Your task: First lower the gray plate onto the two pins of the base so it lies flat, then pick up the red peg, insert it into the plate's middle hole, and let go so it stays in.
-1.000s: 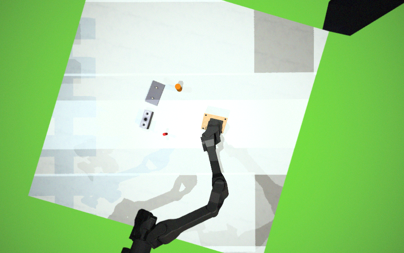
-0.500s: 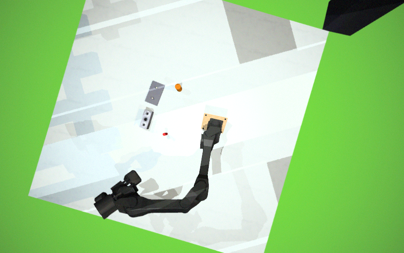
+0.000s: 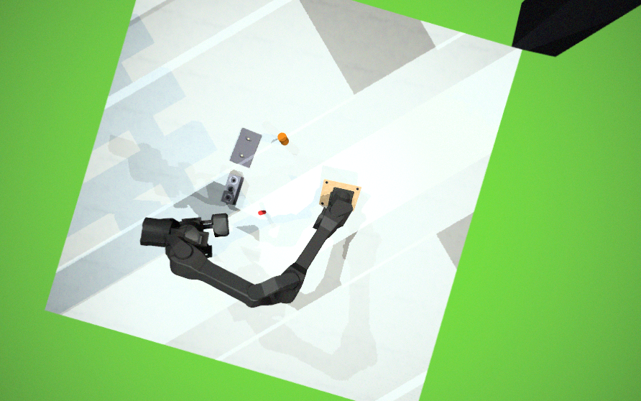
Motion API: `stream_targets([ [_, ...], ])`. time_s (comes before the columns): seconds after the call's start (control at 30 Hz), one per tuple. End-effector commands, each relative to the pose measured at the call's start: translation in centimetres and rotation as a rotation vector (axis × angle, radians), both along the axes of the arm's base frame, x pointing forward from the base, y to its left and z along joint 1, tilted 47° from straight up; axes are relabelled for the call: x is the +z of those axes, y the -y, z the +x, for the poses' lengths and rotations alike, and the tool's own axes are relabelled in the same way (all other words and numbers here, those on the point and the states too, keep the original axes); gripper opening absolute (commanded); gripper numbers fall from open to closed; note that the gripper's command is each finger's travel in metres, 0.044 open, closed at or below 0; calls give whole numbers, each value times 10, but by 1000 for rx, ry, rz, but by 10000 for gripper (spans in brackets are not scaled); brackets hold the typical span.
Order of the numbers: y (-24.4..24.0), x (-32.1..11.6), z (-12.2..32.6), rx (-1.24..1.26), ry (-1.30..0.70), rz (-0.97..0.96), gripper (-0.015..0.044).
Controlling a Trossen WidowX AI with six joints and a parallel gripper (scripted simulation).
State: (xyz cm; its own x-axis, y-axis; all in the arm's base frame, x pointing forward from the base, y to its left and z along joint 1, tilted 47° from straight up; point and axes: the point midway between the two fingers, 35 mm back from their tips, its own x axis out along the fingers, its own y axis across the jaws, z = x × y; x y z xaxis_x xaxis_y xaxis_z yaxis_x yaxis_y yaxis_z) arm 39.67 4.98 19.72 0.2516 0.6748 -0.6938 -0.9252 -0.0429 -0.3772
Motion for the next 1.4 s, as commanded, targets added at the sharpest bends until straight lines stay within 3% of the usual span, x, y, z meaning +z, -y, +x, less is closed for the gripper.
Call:
stream_targets([
  [0.0, 36, -56, -14, -54, -235, 24, 440],
  [0.17, 61, -95, -35, -75, -427, 81, 440],
  [0.3, 63, -97, -36, -76, -437, 85, 440],
  [0.53, 17, -140, -36, -75, -437, 87, 440],
  [1.37, -10, -170, -36, -76, -437, 88, 440],
])
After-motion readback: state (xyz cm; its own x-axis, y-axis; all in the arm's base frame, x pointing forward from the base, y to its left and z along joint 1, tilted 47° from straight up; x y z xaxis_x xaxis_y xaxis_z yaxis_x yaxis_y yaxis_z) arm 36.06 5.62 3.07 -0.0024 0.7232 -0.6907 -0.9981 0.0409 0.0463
